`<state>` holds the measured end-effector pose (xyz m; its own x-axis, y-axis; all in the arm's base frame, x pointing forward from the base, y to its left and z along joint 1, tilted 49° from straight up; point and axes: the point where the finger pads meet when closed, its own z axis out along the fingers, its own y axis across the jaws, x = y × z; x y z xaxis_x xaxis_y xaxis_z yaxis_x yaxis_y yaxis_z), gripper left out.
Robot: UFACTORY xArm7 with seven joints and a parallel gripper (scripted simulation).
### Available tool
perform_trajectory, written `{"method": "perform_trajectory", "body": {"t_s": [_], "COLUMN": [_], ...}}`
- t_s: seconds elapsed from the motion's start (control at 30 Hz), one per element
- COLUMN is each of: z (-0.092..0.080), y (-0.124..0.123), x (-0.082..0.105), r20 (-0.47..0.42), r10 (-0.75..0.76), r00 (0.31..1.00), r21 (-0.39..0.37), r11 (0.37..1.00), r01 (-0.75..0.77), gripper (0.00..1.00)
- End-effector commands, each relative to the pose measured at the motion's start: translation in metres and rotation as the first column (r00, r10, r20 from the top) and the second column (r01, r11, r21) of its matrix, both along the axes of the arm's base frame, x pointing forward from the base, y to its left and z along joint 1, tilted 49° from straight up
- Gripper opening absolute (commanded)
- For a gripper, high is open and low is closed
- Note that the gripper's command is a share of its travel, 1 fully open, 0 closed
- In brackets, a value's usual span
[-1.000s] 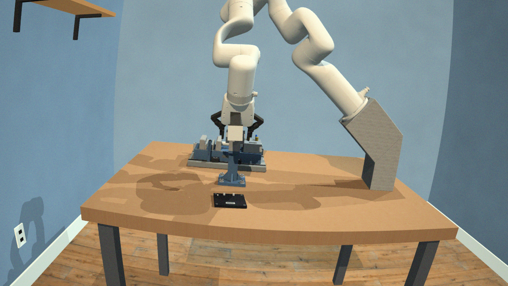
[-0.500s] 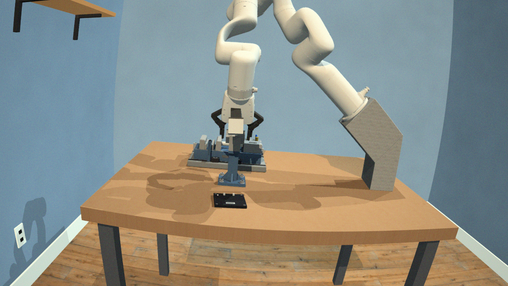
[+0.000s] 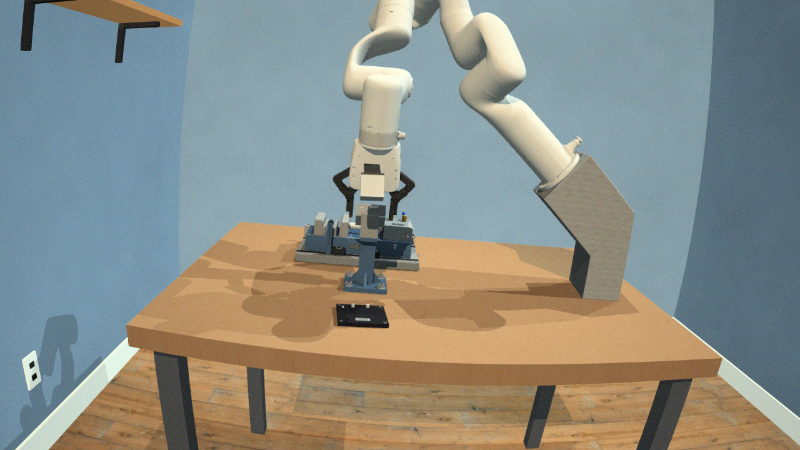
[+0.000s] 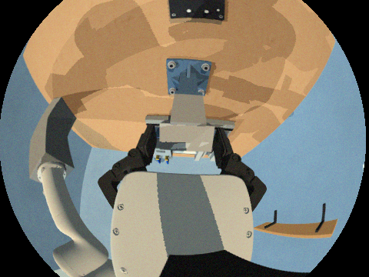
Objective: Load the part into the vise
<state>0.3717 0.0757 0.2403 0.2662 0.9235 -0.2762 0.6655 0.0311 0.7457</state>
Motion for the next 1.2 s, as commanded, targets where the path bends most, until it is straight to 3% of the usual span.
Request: {"method": "perform_trajectory", "body": {"t_s": [0.0,0.47,1.17], "z": [0.0012,0.0015,0.0017], "y": [-0.0004,-0.0022,-0.0051], "x": [0.0003,-0.0001,-0.0001], "r20": [0.001,0.007,0.044], "r10": [0.047,0.169,0.350], "r00": [0.999,0.986,0.936], "r21": [0.042,0.150,0.312], "r11": [0.998,0.974,0.885], "r01": [-0.047,-0.168,-0.346], "gripper": [0.89,0.89,0.89]}}
